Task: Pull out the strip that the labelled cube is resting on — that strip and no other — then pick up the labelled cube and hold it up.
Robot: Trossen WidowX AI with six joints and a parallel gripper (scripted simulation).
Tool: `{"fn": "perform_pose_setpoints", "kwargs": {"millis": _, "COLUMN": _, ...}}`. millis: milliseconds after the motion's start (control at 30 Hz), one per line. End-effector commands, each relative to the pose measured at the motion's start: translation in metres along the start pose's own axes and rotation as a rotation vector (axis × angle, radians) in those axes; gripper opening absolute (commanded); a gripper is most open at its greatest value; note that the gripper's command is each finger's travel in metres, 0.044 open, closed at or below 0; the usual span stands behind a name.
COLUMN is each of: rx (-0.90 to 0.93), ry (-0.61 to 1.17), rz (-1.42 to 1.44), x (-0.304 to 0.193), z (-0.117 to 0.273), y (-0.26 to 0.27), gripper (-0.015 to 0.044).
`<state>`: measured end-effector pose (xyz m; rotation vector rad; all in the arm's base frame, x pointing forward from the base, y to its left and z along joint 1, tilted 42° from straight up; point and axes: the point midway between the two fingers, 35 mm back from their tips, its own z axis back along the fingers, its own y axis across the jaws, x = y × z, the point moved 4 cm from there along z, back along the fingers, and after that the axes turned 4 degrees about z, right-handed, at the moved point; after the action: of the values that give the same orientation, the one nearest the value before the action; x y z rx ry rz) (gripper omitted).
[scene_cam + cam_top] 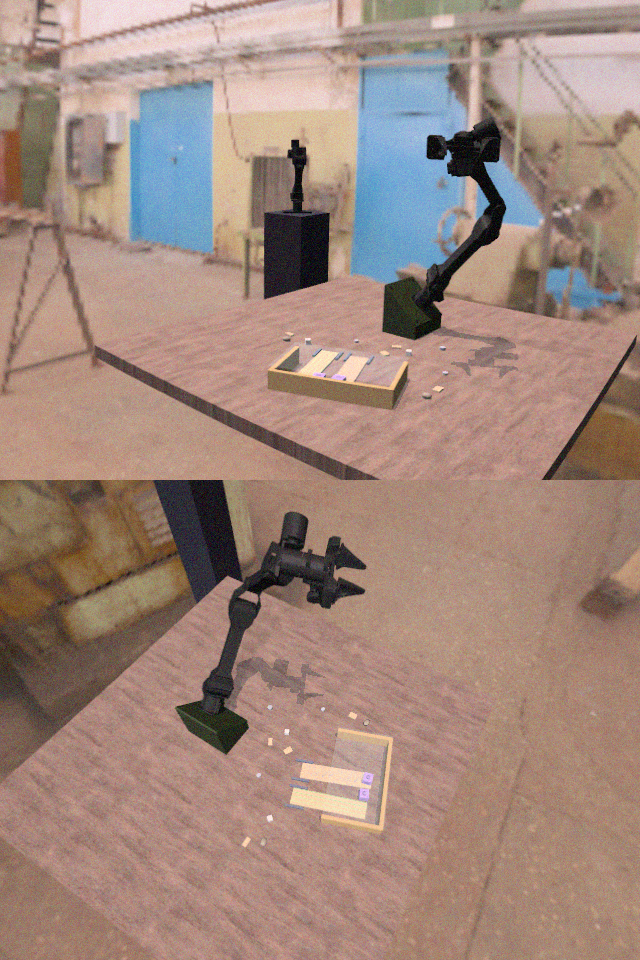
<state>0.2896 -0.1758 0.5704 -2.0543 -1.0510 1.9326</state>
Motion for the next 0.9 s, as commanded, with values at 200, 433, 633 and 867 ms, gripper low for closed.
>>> {"fn": "perform_pose_setpoints", "kwargs": {"millis": 200, "rx": 0.074, "ry": -0.014, "rz": -0.608, "x": 0.048, "z": -0.006, "y": 0.058, "gripper": 0.0400}}
{"fn": "perform_pose_setpoints", "kwargs": {"millis": 433, "rx": 0.190, "ry": 0.004, "rz": -1.315, "x": 0.124, "z": -0.004, "y": 0.115, "gripper": 0.0400}}
{"fn": "perform_pose_setpoints", "kwargs": {"millis": 633, "rx": 0.283, "ry": 0.044, "rz": -1.759, "x": 0.181, "z": 0.003, "y": 0.143, "gripper": 0.0400}}
{"fn": "perform_pose_setpoints", "kwargs": {"millis": 867, "rx": 0.407, "ry": 0.133, "rz": -2.242, "x": 0.251, "z": 0.018, "y": 0.165, "gripper": 0.0400}}
